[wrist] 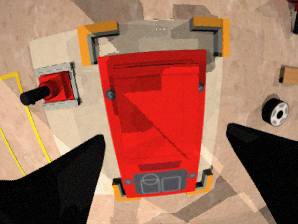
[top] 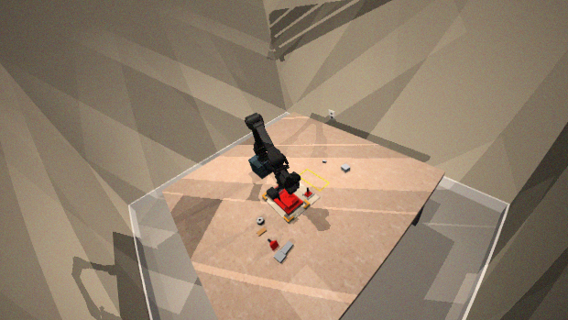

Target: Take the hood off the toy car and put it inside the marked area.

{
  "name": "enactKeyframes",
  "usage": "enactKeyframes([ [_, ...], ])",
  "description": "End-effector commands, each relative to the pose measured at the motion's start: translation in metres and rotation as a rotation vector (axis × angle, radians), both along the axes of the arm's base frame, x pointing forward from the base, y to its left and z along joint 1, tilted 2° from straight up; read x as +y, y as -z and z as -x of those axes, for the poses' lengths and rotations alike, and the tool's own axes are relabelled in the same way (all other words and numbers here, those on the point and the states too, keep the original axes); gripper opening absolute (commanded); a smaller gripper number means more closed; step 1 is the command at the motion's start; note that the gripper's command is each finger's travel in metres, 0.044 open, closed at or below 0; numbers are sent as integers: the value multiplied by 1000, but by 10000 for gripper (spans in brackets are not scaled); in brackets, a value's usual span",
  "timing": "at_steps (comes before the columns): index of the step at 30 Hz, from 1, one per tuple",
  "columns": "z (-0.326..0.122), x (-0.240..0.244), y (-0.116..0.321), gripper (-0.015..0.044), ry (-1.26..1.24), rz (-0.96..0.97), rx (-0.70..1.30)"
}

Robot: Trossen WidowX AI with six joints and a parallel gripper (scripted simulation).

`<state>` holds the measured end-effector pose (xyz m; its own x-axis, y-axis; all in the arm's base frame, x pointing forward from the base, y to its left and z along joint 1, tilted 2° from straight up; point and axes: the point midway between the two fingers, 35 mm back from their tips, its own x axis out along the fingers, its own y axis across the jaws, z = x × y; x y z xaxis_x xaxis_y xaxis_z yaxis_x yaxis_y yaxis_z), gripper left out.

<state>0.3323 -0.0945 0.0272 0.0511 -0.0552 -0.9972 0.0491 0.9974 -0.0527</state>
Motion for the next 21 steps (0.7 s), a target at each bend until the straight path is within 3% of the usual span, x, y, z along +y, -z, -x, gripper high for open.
enactKeyframes([
  [1,1,1,6,440,3,-7,6],
  [21,1,1,24,440,3,-7,6],
])
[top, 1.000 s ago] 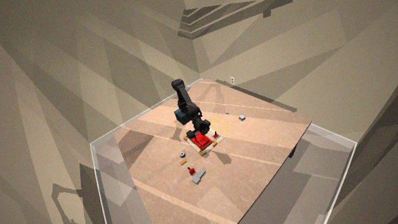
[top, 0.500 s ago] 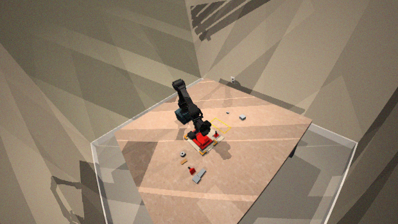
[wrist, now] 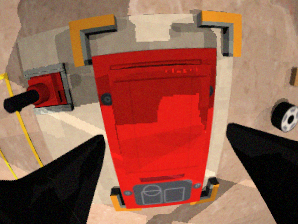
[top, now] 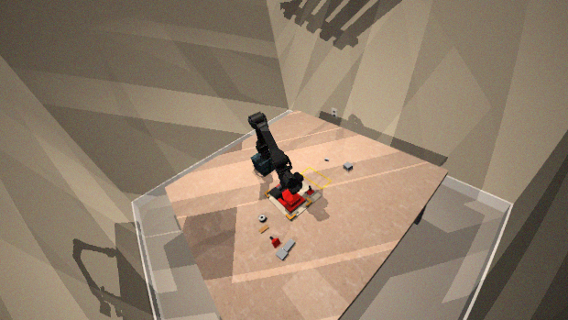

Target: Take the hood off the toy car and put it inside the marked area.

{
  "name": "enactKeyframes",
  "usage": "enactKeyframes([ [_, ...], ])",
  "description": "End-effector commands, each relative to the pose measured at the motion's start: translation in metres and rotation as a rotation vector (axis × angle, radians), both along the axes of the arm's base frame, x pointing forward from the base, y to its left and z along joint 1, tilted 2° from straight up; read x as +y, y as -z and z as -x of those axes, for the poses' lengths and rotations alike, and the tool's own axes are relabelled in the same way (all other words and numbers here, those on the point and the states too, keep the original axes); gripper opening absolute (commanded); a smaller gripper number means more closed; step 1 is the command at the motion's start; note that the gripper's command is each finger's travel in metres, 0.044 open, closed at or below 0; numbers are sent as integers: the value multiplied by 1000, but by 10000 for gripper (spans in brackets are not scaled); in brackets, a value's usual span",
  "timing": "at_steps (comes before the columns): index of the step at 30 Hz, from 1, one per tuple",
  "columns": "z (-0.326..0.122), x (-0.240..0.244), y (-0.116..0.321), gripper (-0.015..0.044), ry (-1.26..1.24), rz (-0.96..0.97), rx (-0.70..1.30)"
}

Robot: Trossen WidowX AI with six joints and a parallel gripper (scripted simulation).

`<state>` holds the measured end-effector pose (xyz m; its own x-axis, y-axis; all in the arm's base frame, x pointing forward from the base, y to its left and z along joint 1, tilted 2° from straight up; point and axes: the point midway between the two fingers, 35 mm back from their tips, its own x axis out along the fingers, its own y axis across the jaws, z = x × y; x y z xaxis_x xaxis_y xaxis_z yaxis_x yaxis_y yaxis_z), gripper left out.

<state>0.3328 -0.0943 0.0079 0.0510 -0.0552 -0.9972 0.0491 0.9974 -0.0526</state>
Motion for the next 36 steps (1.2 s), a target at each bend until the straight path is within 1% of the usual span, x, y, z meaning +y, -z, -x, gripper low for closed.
enactKeyframes([
  [1,2,1,6,440,3,-7,6],
  [36,1,1,22,440,3,-7,6],
])
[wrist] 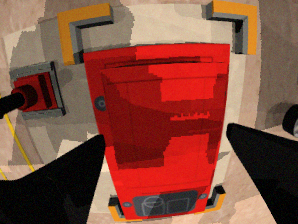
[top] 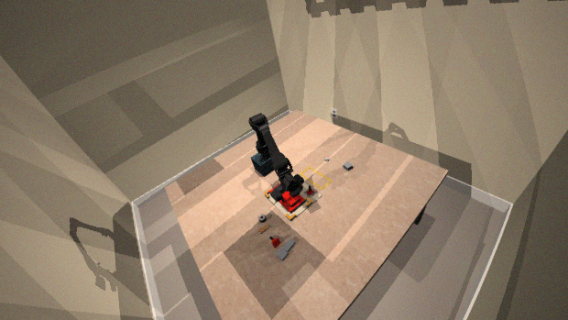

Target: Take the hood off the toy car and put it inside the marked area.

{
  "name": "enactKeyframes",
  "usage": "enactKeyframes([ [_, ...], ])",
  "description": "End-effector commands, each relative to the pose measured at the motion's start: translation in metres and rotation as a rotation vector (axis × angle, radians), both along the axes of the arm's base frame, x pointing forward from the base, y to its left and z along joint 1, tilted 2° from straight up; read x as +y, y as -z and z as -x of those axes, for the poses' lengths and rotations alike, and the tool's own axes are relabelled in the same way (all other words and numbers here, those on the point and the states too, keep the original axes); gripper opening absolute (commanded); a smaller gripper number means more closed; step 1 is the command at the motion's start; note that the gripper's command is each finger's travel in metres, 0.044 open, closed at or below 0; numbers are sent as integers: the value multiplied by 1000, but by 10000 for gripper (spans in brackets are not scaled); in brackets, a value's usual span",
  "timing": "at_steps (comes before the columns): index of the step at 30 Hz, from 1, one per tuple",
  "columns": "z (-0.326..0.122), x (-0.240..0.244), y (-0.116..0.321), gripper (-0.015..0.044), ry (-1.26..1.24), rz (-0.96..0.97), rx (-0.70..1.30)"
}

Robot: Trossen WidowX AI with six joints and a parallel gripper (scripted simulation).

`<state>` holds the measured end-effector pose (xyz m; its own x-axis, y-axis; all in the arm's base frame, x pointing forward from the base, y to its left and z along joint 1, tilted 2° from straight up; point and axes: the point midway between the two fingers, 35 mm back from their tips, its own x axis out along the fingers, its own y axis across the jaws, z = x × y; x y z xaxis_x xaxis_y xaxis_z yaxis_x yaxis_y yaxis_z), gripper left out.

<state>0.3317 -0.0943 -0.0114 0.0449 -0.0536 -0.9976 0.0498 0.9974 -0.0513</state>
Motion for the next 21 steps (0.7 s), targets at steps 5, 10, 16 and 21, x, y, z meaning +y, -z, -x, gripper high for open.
enactKeyframes([
  [5,0,1,5,440,2,-6,0],
  [10,0,1,7,440,2,-6,0],
  [16,0,0,5,328,1,0,0],
  [21,0,0,5,295,1,0,0],
])
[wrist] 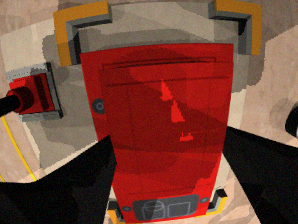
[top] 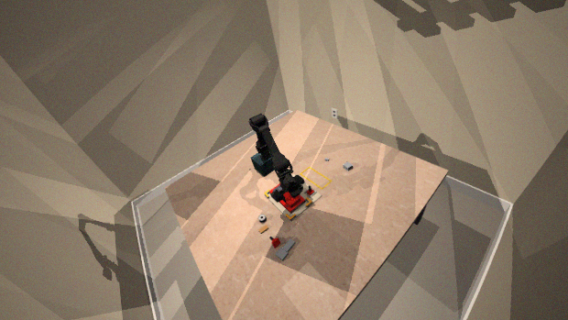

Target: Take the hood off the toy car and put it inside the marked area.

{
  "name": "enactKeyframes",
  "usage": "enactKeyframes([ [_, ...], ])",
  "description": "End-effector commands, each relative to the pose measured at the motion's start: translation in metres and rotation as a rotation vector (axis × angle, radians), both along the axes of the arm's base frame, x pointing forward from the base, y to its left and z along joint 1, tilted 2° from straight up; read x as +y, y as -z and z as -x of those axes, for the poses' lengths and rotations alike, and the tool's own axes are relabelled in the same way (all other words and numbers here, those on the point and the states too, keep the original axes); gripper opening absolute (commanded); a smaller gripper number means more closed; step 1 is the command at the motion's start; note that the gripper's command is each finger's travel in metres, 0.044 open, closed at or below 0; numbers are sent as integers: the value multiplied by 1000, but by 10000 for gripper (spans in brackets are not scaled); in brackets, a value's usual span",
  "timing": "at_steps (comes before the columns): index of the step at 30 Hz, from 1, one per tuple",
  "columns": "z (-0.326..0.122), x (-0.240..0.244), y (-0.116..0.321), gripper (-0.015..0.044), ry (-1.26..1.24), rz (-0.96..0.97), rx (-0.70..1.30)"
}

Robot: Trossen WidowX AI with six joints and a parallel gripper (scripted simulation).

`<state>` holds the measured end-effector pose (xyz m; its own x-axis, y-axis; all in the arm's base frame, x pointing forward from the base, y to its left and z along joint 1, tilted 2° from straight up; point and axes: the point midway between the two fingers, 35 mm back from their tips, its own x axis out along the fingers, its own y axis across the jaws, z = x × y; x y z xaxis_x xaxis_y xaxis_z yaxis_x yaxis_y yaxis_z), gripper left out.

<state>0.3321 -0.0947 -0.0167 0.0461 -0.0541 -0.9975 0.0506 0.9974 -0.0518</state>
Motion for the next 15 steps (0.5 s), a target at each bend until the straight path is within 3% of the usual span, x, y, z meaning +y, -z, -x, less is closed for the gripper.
enactKeyframes([
  [1,0,0,0,288,0,-1,1],
  [3,0,0,0,275,0,-1,1],
  [13,0,0,-5,12,0,0,1],
  [15,0,0,-6,0,0,0,1],
])
